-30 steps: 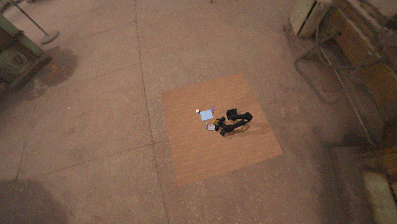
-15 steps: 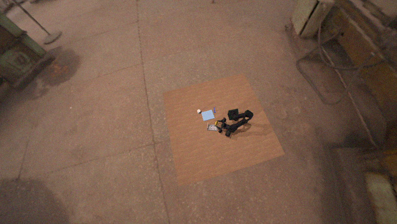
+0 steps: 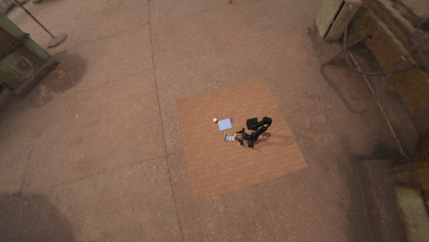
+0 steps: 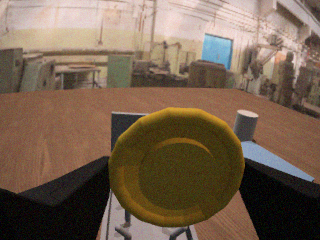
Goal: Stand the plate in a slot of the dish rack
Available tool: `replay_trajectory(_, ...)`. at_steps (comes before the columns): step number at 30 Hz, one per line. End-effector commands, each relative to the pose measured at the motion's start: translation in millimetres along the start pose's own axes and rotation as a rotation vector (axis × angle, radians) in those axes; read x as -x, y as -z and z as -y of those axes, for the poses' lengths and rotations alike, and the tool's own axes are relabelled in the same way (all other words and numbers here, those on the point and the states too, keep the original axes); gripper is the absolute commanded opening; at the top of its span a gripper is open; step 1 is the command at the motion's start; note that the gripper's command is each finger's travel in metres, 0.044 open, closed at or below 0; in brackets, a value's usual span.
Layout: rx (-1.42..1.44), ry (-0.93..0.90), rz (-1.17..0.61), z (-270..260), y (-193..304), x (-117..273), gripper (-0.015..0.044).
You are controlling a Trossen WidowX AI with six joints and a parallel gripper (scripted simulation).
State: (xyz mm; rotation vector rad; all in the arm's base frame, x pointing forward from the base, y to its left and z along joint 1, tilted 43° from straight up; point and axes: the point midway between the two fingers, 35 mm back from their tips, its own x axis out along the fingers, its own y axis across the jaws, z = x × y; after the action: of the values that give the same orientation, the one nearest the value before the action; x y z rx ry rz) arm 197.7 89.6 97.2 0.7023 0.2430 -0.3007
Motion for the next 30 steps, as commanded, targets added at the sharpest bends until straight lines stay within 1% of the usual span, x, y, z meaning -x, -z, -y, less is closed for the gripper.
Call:
replay_trajectory(1,-0.032,-0.047,0.039,0.0,-2.5,5.2,0.0000)
replay_trajectory(5,-0.058,-0.088,0.072,-1.1,-4.6,10.2,0.0000)
replay_trajectory(13,-0.059,-0.090,0.074,-1.2,-4.5,10.3,0.0000)
replay_trajectory(30,-0.065,-0.090,0.071,-6.0,16.4,-2.6,0.0000)
